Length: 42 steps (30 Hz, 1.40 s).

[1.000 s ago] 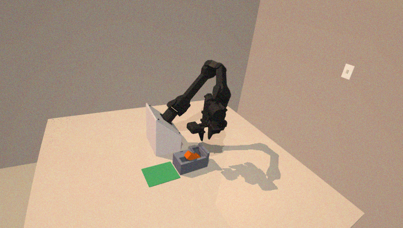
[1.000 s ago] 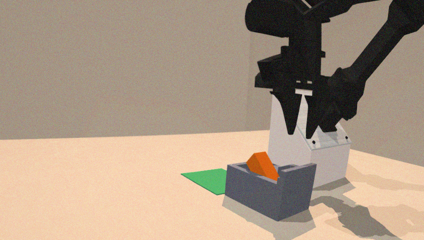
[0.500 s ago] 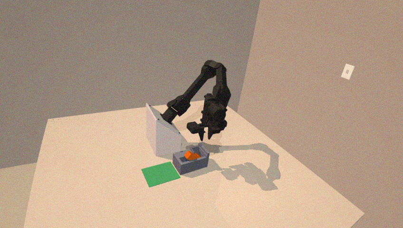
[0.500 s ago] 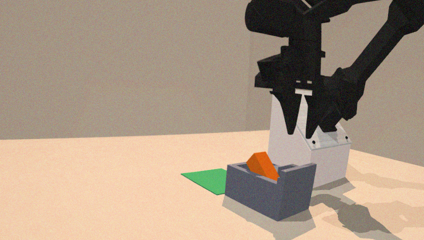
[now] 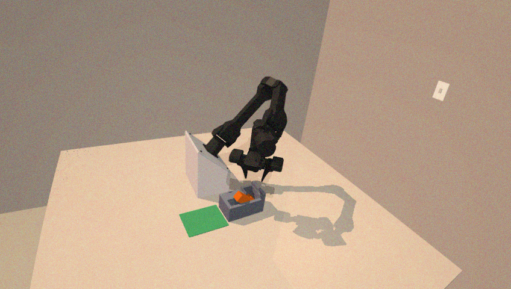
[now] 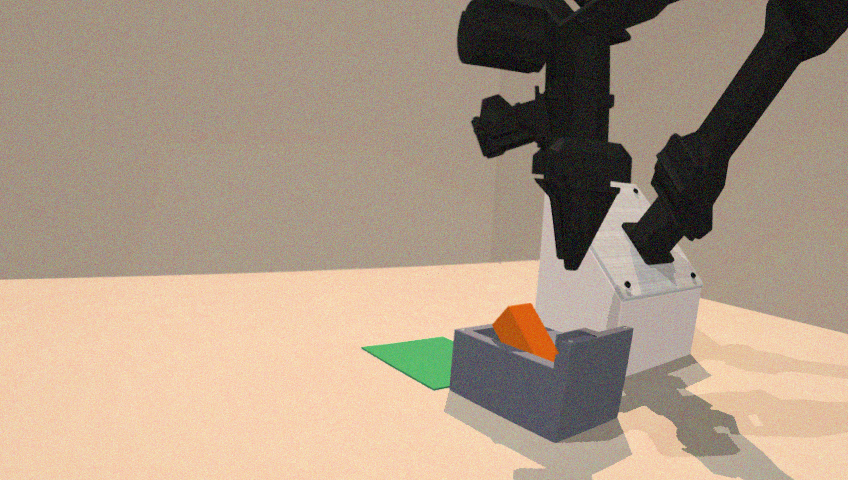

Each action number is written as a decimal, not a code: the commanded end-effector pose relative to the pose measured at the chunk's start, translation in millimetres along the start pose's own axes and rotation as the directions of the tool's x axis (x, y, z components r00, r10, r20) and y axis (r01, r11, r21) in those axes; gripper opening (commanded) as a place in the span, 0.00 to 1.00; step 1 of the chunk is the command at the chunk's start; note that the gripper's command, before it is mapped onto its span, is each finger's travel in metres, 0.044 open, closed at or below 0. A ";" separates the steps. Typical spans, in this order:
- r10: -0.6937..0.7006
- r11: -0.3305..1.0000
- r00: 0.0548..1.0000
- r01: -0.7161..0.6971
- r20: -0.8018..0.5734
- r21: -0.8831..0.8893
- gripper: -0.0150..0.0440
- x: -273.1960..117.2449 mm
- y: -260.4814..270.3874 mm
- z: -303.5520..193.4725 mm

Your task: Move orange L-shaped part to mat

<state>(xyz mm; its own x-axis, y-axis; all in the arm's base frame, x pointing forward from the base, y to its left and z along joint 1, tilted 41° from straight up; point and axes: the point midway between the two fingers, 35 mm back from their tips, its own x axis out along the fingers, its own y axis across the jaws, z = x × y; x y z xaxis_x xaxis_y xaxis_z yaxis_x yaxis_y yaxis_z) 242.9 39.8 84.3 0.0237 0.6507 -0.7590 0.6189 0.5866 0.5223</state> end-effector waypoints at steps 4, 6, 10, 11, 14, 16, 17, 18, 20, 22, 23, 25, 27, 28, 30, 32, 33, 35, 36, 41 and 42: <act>-0.008 0.712 1.000 0.010 -0.007 0.703 0.73 -0.6 -28.8 27.6; -0.008 0.658 1.000 0.011 -0.007 0.753 0.73 -0.7 -31.6 29.8; -0.008 0.658 1.000 0.011 -0.007 0.753 0.73 -0.7 -31.6 29.8; -0.008 0.658 1.000 0.011 -0.007 0.753 0.73 -0.7 -31.6 29.8; -0.008 0.658 1.000 0.010 -0.007 0.753 0.73 6.9 -31.5 30.1; -0.007 0.658 1.000 0.010 -0.007 0.753 0.73 17.5 -31.5 30.1; -0.007 0.658 1.000 0.010 -0.007 0.753 0.73 22.7 -31.5 29.9; -0.007 0.658 1.000 0.010 -0.008 0.753 0.73 26.8 -31.5 29.6; -0.006 0.658 1.000 0.010 -0.008 0.753 0.73 30.4 -31.6 29.4; -0.006 0.658 1.000 0.010 -0.008 0.753 0.73 31.2 -31.5 29.4; -0.006 0.658 1.000 0.010 -0.008 0.753 0.73 32.0 -31.5 29.5; -0.007 0.658 1.000 0.010 -0.008 0.753 0.73 34.4 -31.5 29.7; -0.007 0.658 1.000 0.010 -0.008 0.753 0.73 37.5 -31.5 29.9; -0.007 0.658 1.000 0.010 -0.007 0.753 0.73 39.2 -31.4 30.0; -0.007 0.658 1.000 0.010 -0.007 0.753 0.73 42.5 -31.4 30.2; -0.007 0.658 1.000 0.010 -0.007 0.753 0.73 45.8 -31.4 30.3; -0.007 0.658 1.000 0.010 -0.007 0.753 0.73 47.4 -31.4 30.3; -0.007 0.658 1.000 0.010 -0.007 0.753 0.73 50.7 -31.4 30.3; -0.007 0.658 1.000 0.010 -0.007 0.753 0.73 52.3 -31.3 30.3; -0.006 0.658 1.000 0.010 -0.008 0.753 0.73 60.4 -31.4 30.1; -0.006 0.658 1.000 0.010 -0.008 0.753 0.73 62.0 -31.4 30.1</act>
<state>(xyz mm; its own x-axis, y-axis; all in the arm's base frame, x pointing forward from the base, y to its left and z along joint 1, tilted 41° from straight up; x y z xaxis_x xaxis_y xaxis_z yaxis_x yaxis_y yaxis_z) 249.6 44.0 13.5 0.0189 0.6448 -0.7641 0.9980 0.0343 0.0537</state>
